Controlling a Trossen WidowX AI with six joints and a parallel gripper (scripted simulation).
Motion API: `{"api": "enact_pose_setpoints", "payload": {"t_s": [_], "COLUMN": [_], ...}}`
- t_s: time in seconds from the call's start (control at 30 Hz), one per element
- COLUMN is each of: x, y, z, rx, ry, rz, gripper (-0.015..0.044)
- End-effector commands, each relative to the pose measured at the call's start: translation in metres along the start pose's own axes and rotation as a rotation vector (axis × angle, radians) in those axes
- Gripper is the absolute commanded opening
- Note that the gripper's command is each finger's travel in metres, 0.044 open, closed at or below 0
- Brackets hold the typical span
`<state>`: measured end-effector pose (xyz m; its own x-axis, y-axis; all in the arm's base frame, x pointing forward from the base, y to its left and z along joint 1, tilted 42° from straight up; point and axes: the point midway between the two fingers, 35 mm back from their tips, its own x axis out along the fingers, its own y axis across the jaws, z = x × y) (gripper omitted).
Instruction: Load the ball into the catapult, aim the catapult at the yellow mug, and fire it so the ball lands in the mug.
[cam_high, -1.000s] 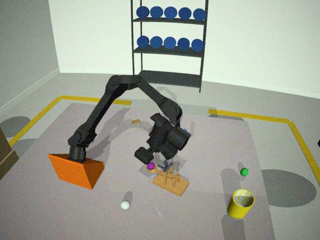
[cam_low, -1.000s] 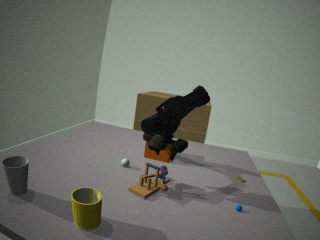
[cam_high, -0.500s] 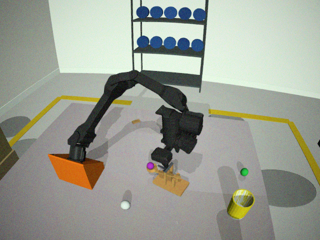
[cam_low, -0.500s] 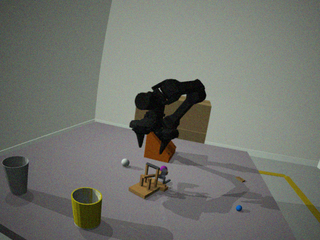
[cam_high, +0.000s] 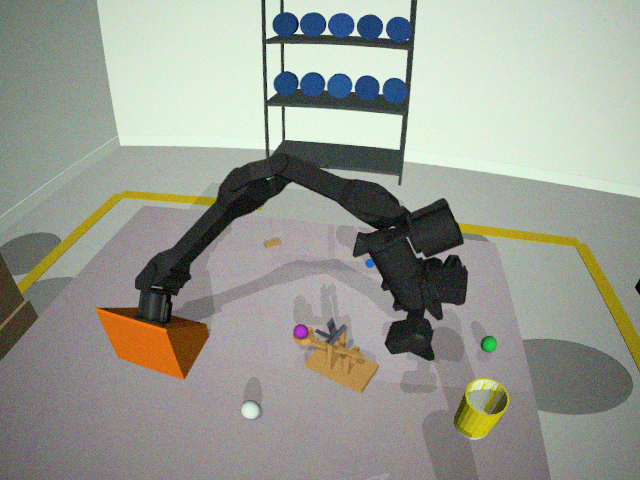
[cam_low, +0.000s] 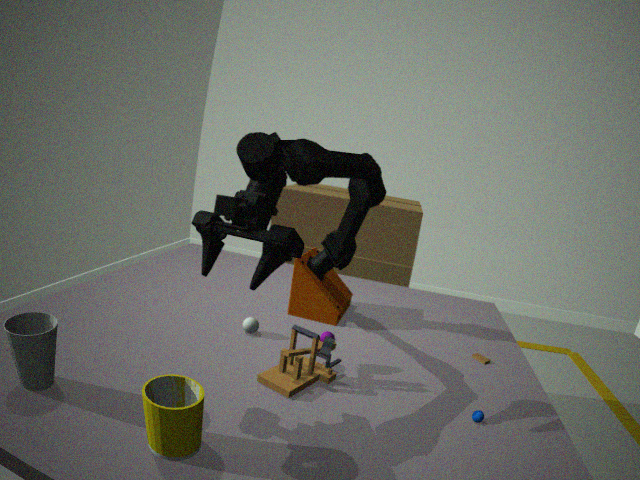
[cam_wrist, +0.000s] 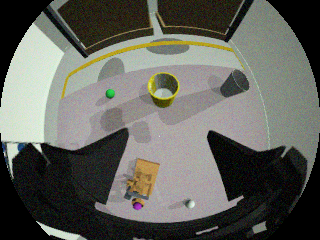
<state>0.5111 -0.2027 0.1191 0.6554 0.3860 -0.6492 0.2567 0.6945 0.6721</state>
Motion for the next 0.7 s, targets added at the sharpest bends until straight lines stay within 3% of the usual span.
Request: {"api": "enact_pose_setpoints", "payload": {"t_s": [0.0, 0.13, 0.67], "x": [-0.004, -0.007, -0.007], "y": [-0.012, -0.019, -0.019], "z": [0.041, 0.065, 0.065], "rx": [-0.037, -0.065, -0.065], "ry": [-0.130, -0.208, -0.208], "rz": [0.018, 0.029, 0.029], "gripper": [0.0440, 0.0440, 0.0440]}}
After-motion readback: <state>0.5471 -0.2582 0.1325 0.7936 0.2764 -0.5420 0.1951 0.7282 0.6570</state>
